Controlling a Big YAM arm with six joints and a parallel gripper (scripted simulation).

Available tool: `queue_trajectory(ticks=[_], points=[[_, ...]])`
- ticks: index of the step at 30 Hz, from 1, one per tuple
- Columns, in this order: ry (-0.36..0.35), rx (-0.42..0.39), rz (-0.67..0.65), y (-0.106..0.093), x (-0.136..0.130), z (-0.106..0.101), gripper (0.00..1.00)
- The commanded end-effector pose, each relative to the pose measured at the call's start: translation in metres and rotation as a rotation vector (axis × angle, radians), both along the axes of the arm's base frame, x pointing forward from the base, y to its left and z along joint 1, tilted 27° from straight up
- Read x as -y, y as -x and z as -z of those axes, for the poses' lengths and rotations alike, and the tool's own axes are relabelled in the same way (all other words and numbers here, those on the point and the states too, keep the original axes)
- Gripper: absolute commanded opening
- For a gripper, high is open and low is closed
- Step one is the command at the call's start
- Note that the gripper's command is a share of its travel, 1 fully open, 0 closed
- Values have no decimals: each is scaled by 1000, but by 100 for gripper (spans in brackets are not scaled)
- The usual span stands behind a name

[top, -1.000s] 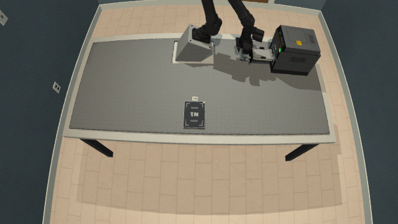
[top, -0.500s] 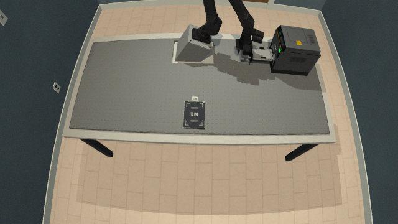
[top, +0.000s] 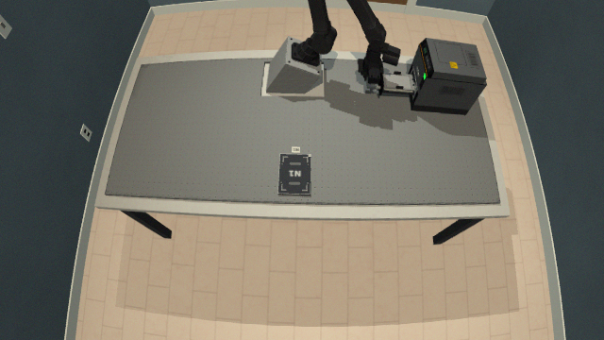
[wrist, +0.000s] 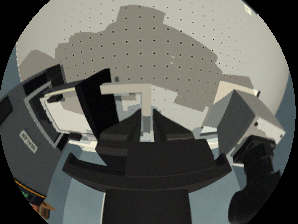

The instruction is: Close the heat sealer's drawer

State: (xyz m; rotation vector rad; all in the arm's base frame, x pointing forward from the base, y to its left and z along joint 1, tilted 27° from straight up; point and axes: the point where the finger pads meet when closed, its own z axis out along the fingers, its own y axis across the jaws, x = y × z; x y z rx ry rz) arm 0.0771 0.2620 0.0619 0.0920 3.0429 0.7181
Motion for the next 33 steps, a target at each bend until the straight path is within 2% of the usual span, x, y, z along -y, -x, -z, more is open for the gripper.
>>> queue_trajectory(ticks=[1,14,15,33], points=[[-24,10,2,-3,-8,-9,15],[-24,10,2,-3,-8,-9,5],[-24,10,2,-3,-8,-9,0],[-24,10,2,-3,-8,-9,0]])
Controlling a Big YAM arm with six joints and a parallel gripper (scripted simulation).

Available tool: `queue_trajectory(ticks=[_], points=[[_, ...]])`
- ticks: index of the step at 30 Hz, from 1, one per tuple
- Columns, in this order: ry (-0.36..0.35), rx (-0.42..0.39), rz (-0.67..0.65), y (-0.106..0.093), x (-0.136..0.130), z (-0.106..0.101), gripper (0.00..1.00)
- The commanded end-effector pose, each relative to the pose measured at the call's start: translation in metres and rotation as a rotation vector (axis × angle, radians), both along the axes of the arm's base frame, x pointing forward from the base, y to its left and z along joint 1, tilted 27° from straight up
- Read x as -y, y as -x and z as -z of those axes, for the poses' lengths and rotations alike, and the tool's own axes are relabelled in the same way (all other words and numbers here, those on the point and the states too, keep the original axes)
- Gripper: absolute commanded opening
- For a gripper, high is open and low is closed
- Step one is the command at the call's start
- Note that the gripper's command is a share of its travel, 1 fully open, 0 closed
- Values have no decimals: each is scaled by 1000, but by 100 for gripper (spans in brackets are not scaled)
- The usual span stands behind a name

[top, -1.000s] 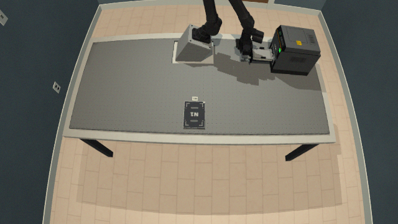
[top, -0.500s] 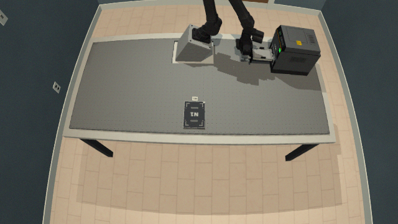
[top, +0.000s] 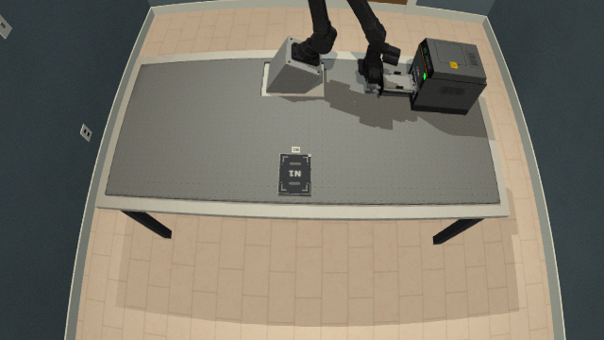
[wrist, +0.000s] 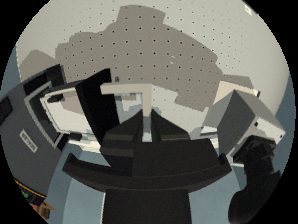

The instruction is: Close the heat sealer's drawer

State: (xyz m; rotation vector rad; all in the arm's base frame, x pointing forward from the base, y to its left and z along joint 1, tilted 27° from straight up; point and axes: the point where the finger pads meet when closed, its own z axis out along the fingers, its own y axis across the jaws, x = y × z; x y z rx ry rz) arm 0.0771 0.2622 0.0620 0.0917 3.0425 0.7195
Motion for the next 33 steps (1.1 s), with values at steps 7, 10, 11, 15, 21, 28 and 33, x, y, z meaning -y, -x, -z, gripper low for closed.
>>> queue_trajectory(ticks=[7,10,11,15,21,28,33], points=[[-40,14,2,-4,-24,-19,0],[-41,14,2,-4,-28,-21,0],[-41,14,2,-4,-30,-22,0],[-41,13,2,-5,-36,-25,0],[-41,13,2,-5,-42,-28,0],[-41,12,2,-5,-52,-33,0],[-41,12,2,-5,-60,-36,0]])
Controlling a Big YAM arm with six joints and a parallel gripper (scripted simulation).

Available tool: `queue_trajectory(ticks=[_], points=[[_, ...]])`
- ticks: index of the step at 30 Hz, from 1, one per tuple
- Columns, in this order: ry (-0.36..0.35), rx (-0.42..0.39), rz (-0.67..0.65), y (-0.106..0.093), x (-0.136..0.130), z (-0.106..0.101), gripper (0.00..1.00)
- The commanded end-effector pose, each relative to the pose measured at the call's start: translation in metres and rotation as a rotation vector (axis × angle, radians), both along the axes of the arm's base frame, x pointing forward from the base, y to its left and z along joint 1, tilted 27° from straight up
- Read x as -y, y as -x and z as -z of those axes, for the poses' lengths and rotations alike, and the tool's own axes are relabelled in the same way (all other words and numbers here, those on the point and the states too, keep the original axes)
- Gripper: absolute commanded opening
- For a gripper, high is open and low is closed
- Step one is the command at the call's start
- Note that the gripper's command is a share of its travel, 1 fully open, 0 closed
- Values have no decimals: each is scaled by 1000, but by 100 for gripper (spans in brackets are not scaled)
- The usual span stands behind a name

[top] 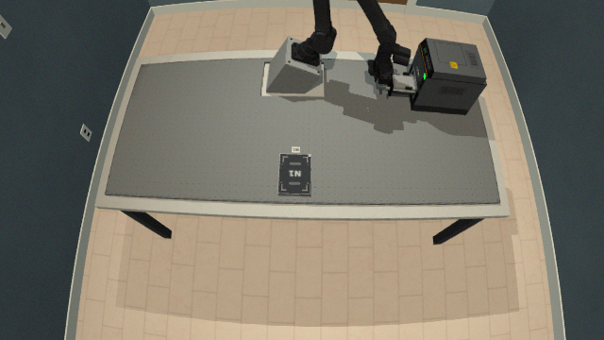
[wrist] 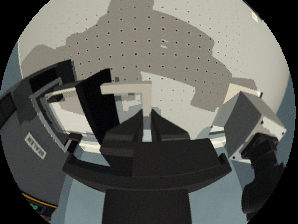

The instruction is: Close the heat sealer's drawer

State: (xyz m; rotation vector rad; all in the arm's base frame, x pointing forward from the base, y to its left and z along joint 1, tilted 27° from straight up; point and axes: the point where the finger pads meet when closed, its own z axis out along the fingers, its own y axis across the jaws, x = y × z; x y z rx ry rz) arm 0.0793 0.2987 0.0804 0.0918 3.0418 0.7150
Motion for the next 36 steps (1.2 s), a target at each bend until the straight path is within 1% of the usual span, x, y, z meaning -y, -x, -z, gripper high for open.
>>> queue_trajectory(ticks=[1,5,6,14,15,32,33,34,36], points=[[-44,11,1,-3,-25,-19,0],[-44,10,1,-3,-25,-19,0],[-27,8,2,-3,-15,-13,0],[-27,8,2,-3,-15,-13,0],[-27,8,2,-3,-15,-13,45],[-27,8,2,-3,-15,-13,45],[-46,13,9,-5,-17,-24,45],[-49,15,9,-6,-18,-29,45],[-50,17,10,-8,-16,-32,45]])
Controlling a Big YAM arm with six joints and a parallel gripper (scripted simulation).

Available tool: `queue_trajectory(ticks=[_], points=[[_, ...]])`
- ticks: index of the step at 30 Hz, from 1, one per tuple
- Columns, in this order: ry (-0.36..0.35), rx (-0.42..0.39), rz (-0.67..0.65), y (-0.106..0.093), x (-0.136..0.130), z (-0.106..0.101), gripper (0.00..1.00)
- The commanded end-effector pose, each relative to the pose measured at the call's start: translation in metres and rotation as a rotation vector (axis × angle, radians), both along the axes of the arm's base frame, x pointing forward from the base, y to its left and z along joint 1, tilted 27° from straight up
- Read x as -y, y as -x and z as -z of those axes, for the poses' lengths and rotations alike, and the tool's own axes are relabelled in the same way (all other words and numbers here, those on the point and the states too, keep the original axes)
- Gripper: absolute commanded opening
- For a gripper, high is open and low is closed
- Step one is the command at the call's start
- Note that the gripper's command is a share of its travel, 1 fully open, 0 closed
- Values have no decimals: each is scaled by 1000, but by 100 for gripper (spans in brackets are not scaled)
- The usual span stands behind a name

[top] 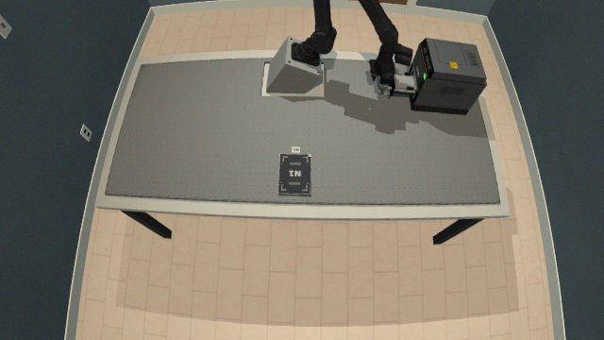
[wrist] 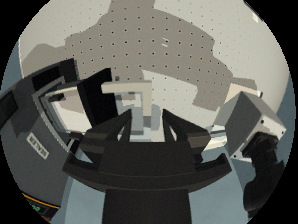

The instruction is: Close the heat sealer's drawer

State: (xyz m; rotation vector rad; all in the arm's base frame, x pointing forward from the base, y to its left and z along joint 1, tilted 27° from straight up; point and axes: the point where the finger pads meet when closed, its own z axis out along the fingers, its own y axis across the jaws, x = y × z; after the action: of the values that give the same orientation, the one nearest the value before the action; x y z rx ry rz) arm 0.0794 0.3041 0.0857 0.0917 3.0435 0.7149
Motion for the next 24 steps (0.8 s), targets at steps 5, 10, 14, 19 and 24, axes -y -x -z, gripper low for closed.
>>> queue_trajectory(ticks=[5,10,14,19,24], points=[[-38,17,3,-6,-4,-26,45],[-52,21,3,-8,-5,-40,45],[-45,18,2,-6,1,-43,45],[-54,22,3,-7,2,-53,45],[-55,22,3,-7,5,-59,45]])
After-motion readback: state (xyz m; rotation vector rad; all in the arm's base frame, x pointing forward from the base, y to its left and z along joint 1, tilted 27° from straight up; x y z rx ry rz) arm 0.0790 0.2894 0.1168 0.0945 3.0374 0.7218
